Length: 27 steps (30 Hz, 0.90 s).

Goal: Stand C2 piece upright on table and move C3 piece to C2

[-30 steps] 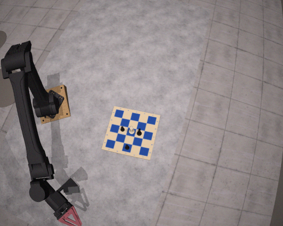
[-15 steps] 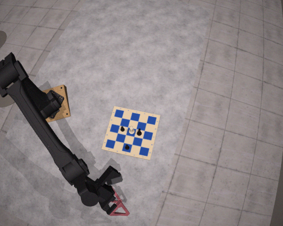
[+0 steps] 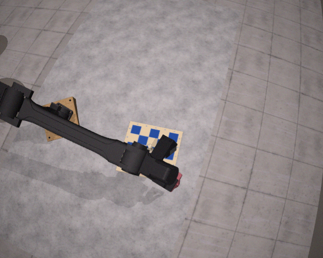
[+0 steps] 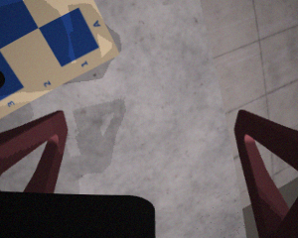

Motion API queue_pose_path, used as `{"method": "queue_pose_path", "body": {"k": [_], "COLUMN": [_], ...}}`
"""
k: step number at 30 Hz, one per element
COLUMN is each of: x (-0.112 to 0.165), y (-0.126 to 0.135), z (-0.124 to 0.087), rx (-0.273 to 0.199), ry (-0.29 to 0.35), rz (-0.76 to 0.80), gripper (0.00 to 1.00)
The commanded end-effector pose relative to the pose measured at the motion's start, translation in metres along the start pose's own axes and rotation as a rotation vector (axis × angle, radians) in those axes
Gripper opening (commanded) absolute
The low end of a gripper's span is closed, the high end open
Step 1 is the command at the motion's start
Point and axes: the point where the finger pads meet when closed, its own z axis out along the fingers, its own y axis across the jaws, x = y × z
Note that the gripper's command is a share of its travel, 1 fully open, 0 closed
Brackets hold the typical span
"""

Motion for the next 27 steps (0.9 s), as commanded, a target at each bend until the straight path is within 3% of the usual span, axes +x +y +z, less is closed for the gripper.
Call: {"method": "queue_pose_path", "body": {"k": [1,5,9,11,12,15,17,27], "x": [-0.055,-0.096,-0.115,-0.115,-0.101,-0.122,-0.119,-0.119], "y": [0.009,0.043,0.066,0.066,0.072,0.07,0.084,0.082], "z": [-0.02,-0.038,-0.052,-0.052,-0.058,-0.062,-0.055,-0.057], "rx": [-0.091,-0.208,-0.268,-0.268,-0.274,-0.274,-0.305,-0.295], "ry": [-0.001,0.075,0.134,0.134,0.153,0.153,0.166,0.161], "rz": [-0.061,-0.2,-0.298,-0.298,-0.285,-0.334,-0.35,-0.343], "gripper": [1.0,1.0,1.0,1.0,1.0,1.0,1.0,1.0]}}
